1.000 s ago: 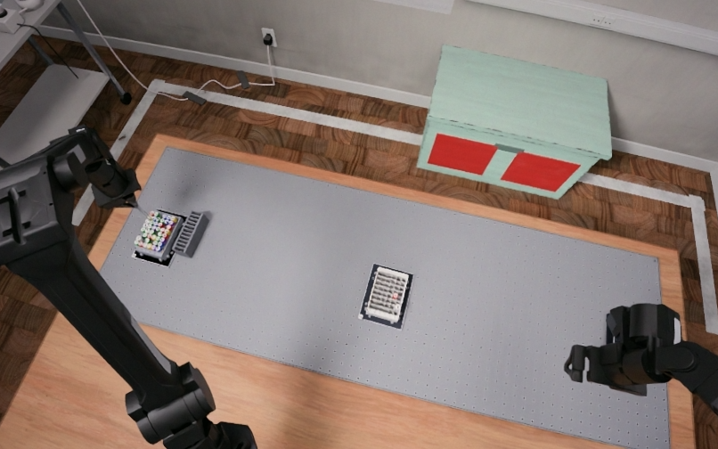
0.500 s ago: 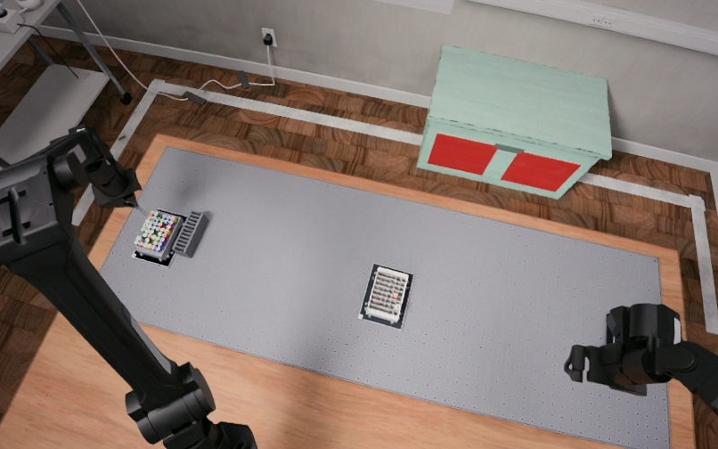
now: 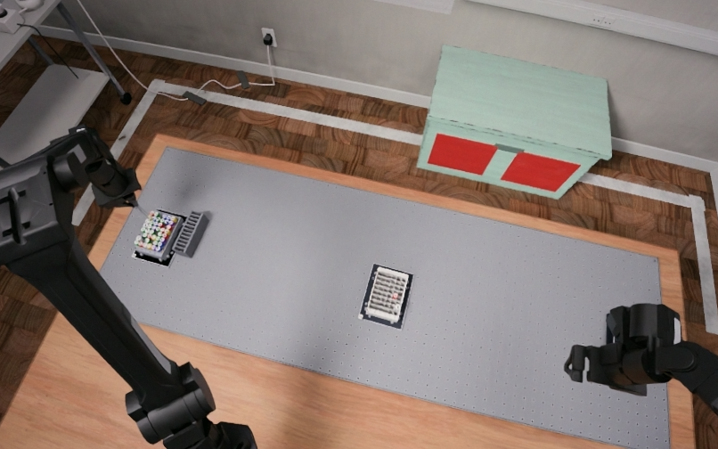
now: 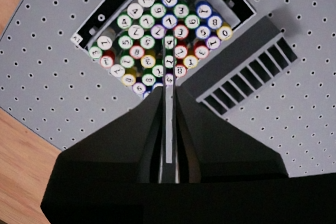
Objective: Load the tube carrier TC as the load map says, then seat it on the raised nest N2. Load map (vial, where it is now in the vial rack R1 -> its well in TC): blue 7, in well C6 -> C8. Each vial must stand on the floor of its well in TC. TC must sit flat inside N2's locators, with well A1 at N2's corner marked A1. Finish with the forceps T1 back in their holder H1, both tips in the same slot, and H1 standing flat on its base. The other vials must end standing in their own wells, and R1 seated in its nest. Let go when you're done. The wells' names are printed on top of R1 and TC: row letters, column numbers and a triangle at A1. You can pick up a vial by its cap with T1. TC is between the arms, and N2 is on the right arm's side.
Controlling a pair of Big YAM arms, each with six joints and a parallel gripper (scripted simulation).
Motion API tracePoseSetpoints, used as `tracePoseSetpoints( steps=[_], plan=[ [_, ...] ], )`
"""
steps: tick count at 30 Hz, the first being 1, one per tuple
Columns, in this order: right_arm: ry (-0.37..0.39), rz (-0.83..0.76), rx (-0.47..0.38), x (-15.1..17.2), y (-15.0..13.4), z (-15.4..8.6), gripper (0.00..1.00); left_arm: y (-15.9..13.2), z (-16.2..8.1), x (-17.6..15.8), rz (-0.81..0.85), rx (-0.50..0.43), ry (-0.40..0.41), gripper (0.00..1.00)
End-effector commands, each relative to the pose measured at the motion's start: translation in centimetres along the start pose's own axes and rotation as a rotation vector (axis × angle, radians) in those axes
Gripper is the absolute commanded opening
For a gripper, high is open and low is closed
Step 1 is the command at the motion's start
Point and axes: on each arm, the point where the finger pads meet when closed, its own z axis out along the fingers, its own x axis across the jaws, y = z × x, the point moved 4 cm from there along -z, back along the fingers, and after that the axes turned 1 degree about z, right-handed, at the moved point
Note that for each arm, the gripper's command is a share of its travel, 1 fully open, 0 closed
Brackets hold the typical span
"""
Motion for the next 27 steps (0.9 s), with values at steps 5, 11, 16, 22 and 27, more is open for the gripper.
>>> tracePoseSetpoints(
  steps=[5, 11, 16, 22, 27],
  plan=[
    [0.0, 0.014, -0.022, -0.24, 0.94, -0.52, 1.0, -0.11, 0.72, -0.86, 0.004, -0.001, -0.009, 0.07],
    [0.0, 0.014, -0.022, -0.24, 0.94, -0.52, 1.0, -0.14, 0.62, -0.88, 0.004, 0.0, -0.009, 0.07],
    [0.0, 0.014, -0.022, -0.24, 0.94, -0.52, 1.0, -0.6, 0.9, -1.11, 0.0, 0.029, -0.028, 0.07],
    [0.0, 0.014, -0.022, -0.24, 0.94, -0.52, 1.0, -0.35, 0.87, -0.94, 0.003, 0.02, -0.017, 0.07],
    [0.0, 0.014, -0.022, -0.24, 0.94, -0.52, 1.0, -0.3, 0.88, -0.92, 0.003, 0.018, -0.016, 0.07]
  ],
)
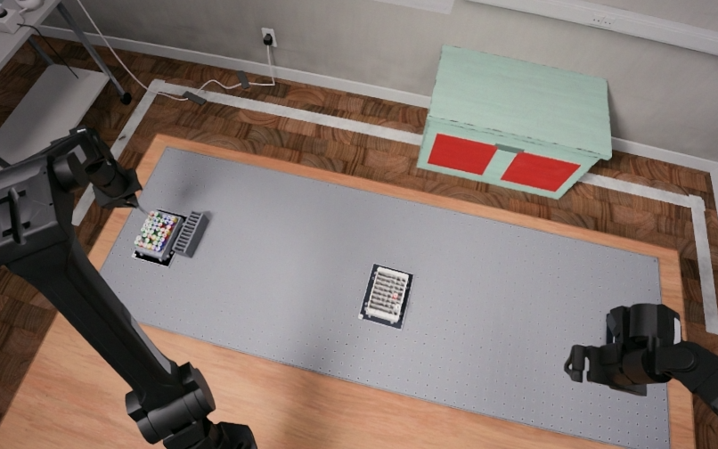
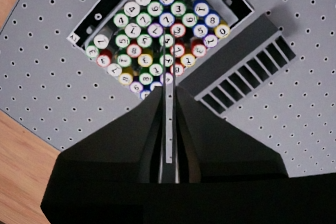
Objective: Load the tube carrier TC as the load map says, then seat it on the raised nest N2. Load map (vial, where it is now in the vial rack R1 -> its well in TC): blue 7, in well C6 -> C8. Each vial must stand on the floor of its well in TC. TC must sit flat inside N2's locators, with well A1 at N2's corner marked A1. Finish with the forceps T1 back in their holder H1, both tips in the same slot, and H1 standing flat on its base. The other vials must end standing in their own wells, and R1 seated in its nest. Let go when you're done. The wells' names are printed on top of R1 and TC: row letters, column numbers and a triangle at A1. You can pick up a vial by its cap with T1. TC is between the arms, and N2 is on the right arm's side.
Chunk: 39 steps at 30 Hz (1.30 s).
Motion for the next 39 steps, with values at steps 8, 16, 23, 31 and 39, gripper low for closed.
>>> tracePoseSetpoints(
  steps=[8, 16, 23, 31, 39],
  plan=[
    [0.0, 0.014, -0.022, -0.24, 0.94, -0.52, 1.0, 0.01, 0.74, -0.76, 0.005, 0.008, -0.006, 0.07],
    [0.0, 0.014, -0.022, -0.24, 0.94, -0.52, 1.0, 0.17, 0.68, -0.74, 0.005, 0.001, -0.004, 0.07],
    [0.0, 0.014, -0.022, -0.24, 0.94, -0.52, 1.0, 0.28, 0.69, -0.73, 0.006, -0.004, -0.003, 0.07],
    [0.0, 0.014, -0.022, -0.24, 0.94, -0.52, 1.0, 0.33, 0.69, -0.72, 0.006, -0.007, -0.002, 0.07],
    [0.0, 0.014, -0.022, -0.24, 0.94, -0.52, 1.0, 0.29, 0.69, -0.71, 0.006, -0.005, -0.002, 0.07]
  ],
)
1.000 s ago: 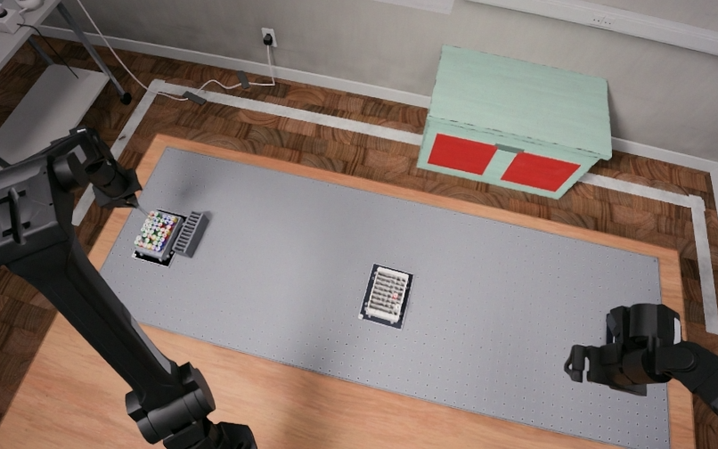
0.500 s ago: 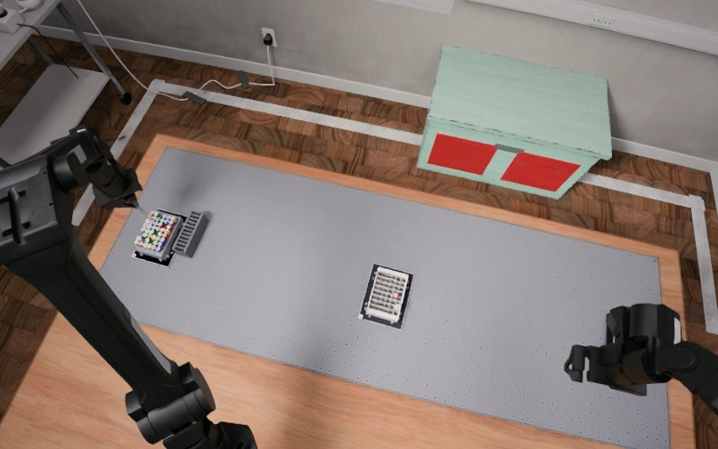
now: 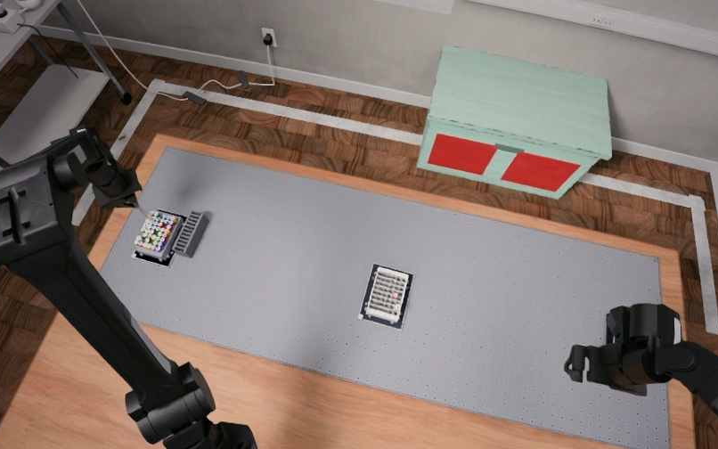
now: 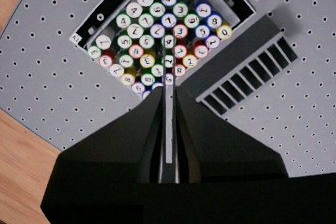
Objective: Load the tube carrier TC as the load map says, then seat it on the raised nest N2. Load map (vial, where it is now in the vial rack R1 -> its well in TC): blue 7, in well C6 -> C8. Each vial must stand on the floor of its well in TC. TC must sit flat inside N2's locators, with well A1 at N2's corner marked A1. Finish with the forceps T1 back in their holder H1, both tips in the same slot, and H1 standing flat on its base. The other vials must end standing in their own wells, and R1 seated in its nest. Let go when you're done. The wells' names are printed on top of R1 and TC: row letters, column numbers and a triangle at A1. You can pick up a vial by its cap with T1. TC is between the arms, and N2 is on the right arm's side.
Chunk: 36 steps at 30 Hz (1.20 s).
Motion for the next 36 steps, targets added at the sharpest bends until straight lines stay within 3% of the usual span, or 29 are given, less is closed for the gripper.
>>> tracePoseSetpoints(
  steps=[1, 36],
  plan=[
    [0.0, 0.014, -0.022, -0.2, 0.9, -0.5, 1.0, 0.2, 0.7, -0.8, 0.006, -0.003, -0.008, 0.07],
    [0.0, 0.014, -0.022, -0.2, 0.9, -0.5, 1.0, -0.4, 1.7, -0.8, 0.002, 0.017, -0.008, 0.07]
  ],
)
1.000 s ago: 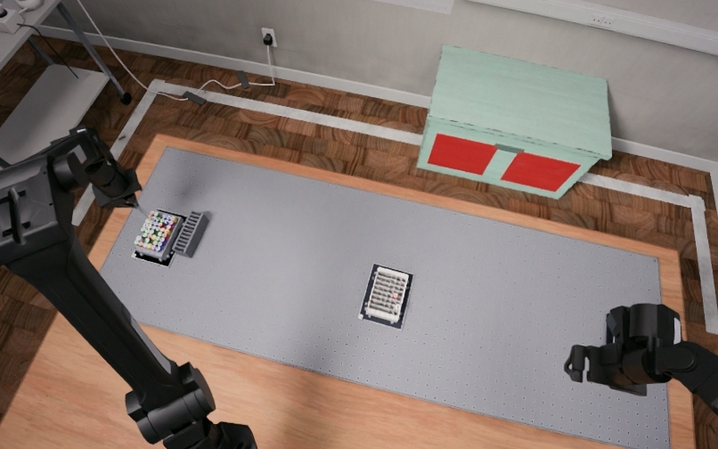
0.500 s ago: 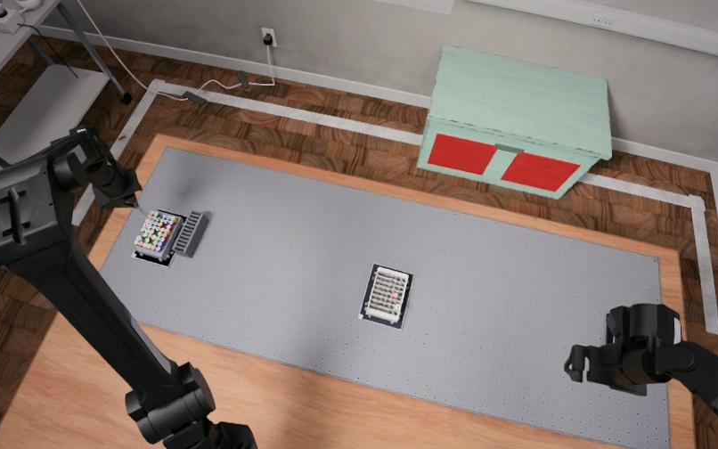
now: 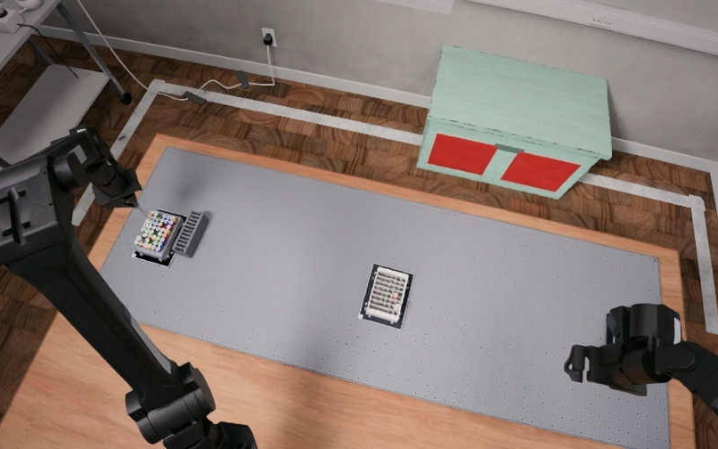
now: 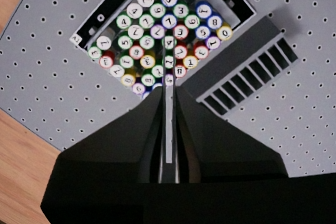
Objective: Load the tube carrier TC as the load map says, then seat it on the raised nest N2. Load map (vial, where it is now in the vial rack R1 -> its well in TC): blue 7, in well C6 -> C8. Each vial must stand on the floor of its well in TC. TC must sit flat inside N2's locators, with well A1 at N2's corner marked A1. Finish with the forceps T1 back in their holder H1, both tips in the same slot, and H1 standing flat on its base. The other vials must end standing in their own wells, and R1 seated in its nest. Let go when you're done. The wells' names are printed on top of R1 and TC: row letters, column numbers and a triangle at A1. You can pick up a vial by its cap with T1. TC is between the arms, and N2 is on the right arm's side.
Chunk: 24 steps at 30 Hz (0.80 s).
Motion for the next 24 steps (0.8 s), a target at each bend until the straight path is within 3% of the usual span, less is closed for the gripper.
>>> tracePoseSetpoints(
  steps=[1, 24],
  plan=[
    [0.0, 0.014, -0.022, -0.24, 0.94, -0.52, 1.0, -0.45, 1.71, -0.77, 0.002, 0.02, -0.009, 0.07],
    [0.0, 0.014, -0.022, -0.24, 0.94, -0.52, 1.0, 0.0, 1.99, -0.78, 0.003, 0.01, -0.007, 0.07]
  ],
)
